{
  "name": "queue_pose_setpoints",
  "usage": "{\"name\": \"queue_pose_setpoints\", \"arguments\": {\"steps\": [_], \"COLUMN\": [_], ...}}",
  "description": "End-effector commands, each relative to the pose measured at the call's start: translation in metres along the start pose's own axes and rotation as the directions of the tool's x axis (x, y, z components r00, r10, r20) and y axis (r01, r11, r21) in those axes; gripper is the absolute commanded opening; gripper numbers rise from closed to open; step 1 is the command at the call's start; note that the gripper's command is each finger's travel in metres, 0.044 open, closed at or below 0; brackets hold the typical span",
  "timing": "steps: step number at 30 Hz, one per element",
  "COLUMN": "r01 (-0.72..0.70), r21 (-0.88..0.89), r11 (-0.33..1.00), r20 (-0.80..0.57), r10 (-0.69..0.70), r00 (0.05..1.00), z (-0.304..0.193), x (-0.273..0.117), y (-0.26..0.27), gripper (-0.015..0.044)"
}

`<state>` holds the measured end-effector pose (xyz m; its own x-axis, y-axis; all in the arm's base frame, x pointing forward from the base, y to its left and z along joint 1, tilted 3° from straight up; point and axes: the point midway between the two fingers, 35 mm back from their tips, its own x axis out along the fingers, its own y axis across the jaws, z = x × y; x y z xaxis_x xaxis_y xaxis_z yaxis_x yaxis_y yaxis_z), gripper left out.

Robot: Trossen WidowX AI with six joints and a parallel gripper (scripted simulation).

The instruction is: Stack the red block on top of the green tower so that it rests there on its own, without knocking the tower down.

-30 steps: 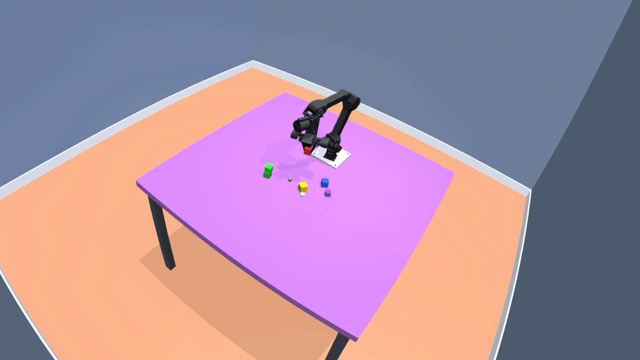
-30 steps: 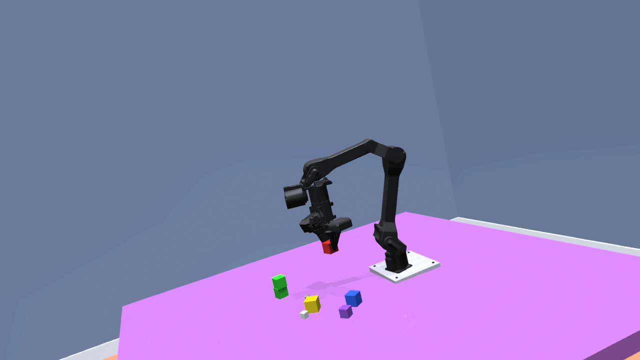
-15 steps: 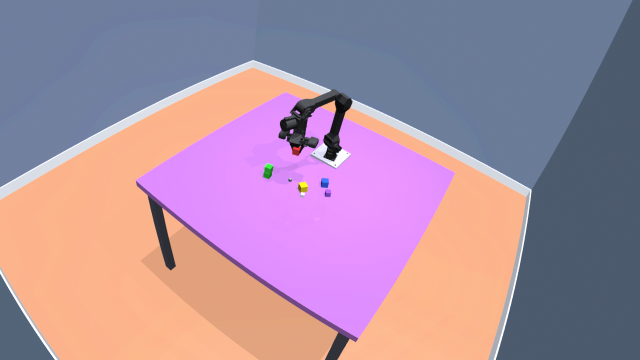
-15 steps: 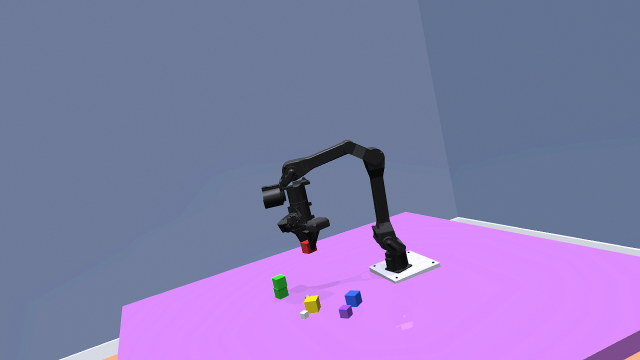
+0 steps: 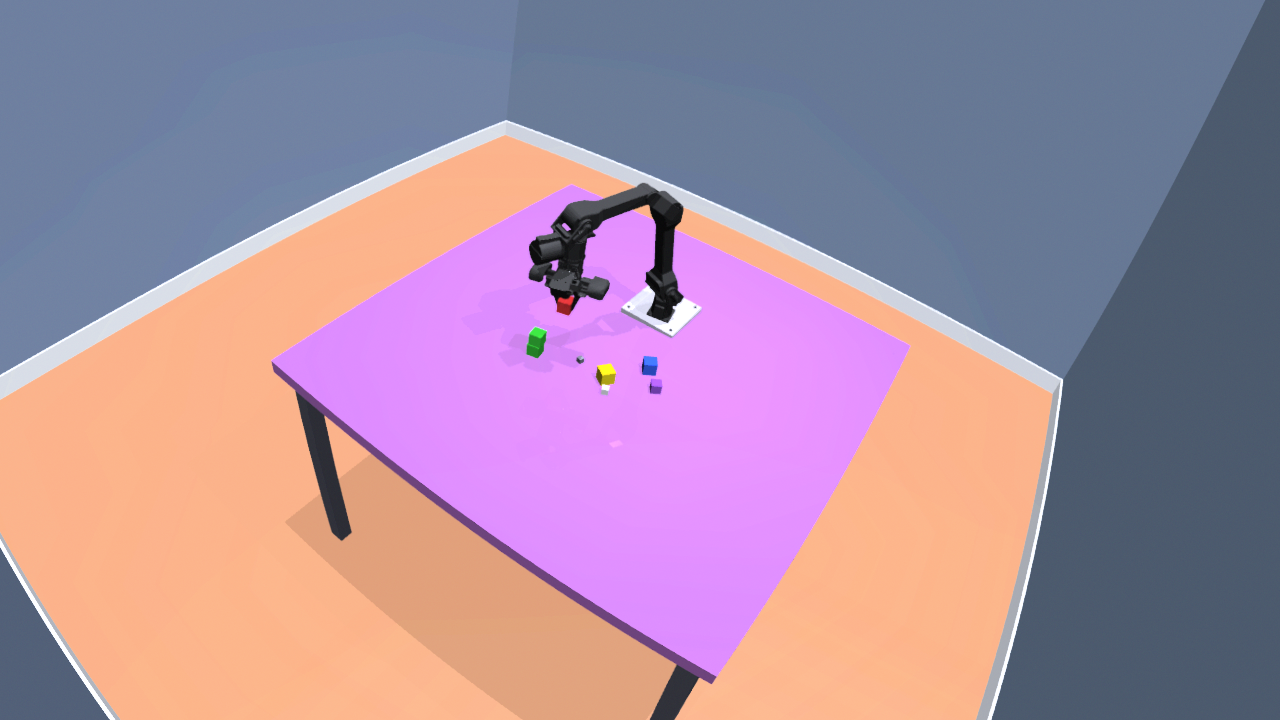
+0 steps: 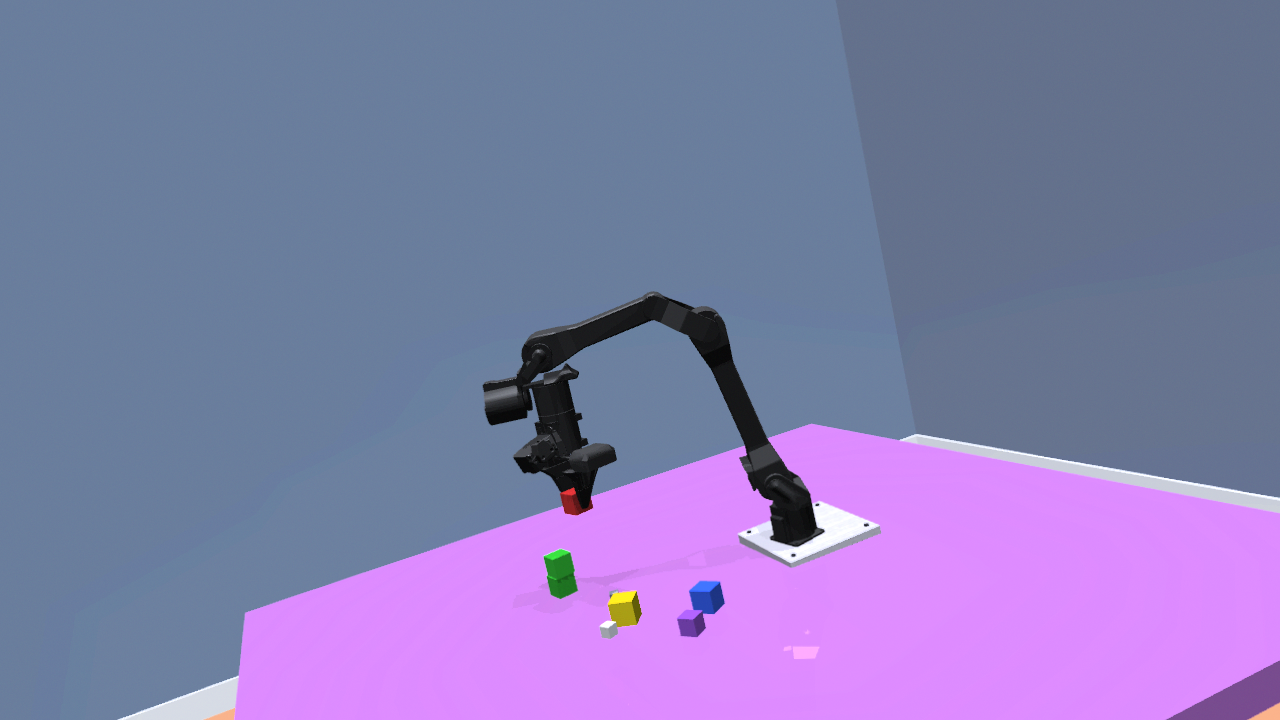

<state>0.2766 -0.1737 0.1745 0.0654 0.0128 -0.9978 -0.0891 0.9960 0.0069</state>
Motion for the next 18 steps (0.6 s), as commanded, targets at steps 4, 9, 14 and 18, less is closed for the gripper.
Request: {"name": "queue_pose_setpoints", "arguments": {"steps": [4,9,14,18], "r01": [-0.003,-0.002,-0.002,-0.002], "r21": [-0.003,-0.004,-0.005,-0.005], "r11": [1.0,1.0,1.0,1.0], "r20": [0.003,0.002,0.001,0.001], "r10": [0.003,0.002,0.002,0.002], "r00": [1.0,1.0,1.0,1.0], "z": [0.016,0.025,0.028,0.027], "x": [0.006,0.012,0.015,0.018], "y": [-0.027,-0.046,-0.054,-0.053], "gripper": [0.0,0.0,0.0,0.0]}}
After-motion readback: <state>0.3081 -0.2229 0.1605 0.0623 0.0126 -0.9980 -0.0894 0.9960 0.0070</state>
